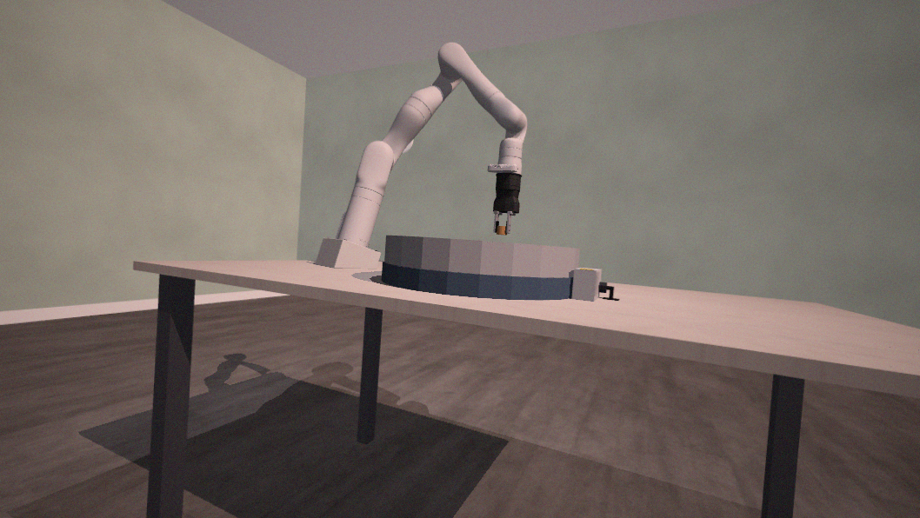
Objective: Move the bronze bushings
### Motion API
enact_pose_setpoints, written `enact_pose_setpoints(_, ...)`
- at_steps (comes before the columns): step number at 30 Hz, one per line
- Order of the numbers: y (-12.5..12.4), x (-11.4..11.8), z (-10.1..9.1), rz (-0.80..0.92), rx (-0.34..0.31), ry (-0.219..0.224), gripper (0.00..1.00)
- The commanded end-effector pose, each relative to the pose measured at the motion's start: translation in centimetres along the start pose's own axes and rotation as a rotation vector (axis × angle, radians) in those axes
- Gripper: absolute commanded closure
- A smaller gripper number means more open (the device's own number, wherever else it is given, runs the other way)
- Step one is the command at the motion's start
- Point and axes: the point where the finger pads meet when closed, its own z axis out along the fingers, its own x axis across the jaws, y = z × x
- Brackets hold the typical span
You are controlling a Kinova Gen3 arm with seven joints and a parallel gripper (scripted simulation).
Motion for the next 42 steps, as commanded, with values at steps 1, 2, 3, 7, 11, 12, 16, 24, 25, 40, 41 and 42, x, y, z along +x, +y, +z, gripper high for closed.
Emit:
enact_pose_setpoints(1,0.0,-0.1,-0.1,0.0,-0.001,-0.002,1.0)
enact_pose_setpoints(2,0.0,-0.1,-0.1,0.0,-0.001,-0.002,1.0)
enact_pose_setpoints(3,0.0,0.0,-0.1,0.0,-0.001,-0.002,1.0)
enact_pose_setpoints(7,-0.1,0.0,-0.1,0.0,-0.001,-0.002,1.0)
enact_pose_setpoints(11,-0.5,0.0,-0.1,0.0,-0.001,-0.002,1.0)
enact_pose_setpoints(12,-0.6,0.0,-0.1,0.0,-0.001,-0.002,1.0)
enact_pose_setpoints(16,-1.3,0.1,-0.1,0.0,-0.001,-0.002,1.0)
enact_pose_setpoints(24,-2.9,0.3,-0.1,0.0,-0.001,-0.002,1.0)
enact_pose_setpoints(25,-3.3,0.3,-0.1,0.0,-0.001,-0.002,1.0)
enact_pose_setpoints(40,-8.9,0.9,-0.1,0.0,-0.001,-0.002,1.0)
enact_pose_setpoints(41,-9.4,0.9,-0.1,0.0,-0.001,-0.002,1.0)
enact_pose_setpoints(42,-9.9,1.0,-0.1,0.0,-0.001,-0.002,1.0)
